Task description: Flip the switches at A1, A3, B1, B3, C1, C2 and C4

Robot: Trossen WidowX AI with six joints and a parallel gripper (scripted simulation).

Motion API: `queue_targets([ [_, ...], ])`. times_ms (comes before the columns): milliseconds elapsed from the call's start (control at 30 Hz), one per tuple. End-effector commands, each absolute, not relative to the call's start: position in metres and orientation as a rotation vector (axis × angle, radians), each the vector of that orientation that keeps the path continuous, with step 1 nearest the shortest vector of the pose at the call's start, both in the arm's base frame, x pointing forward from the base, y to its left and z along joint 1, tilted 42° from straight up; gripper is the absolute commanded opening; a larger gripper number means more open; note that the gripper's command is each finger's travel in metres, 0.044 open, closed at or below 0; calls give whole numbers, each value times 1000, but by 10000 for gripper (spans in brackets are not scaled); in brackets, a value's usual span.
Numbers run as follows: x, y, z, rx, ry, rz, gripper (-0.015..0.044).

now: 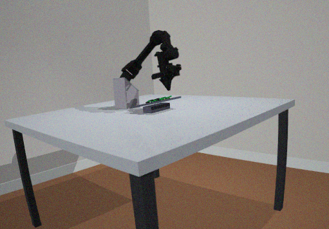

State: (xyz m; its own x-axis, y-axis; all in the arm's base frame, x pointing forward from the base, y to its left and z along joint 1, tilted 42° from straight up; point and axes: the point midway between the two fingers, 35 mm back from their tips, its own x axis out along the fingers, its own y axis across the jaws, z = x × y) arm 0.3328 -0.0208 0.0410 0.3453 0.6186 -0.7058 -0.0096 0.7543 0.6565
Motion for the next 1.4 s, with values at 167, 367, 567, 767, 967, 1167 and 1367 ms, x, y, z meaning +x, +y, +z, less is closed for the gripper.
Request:
queue_targets([
  [167, 336, -13, 30, 623, 1165, 436, 0],
  [367, 338, -11, 27, 623, 1165, 436, 0],
  [567, 341, -5, 21, 623, 1165, 436, 0],
  [767, 342, -4, 20, 623, 1165, 436, 0],
  [967, 342, -4, 20, 623, 1165, 436, 0],
  [1167, 342, -4, 20, 623, 1165, 436, 0],
  [1367, 342, -4, 20, 623, 1165, 436, 0],
])
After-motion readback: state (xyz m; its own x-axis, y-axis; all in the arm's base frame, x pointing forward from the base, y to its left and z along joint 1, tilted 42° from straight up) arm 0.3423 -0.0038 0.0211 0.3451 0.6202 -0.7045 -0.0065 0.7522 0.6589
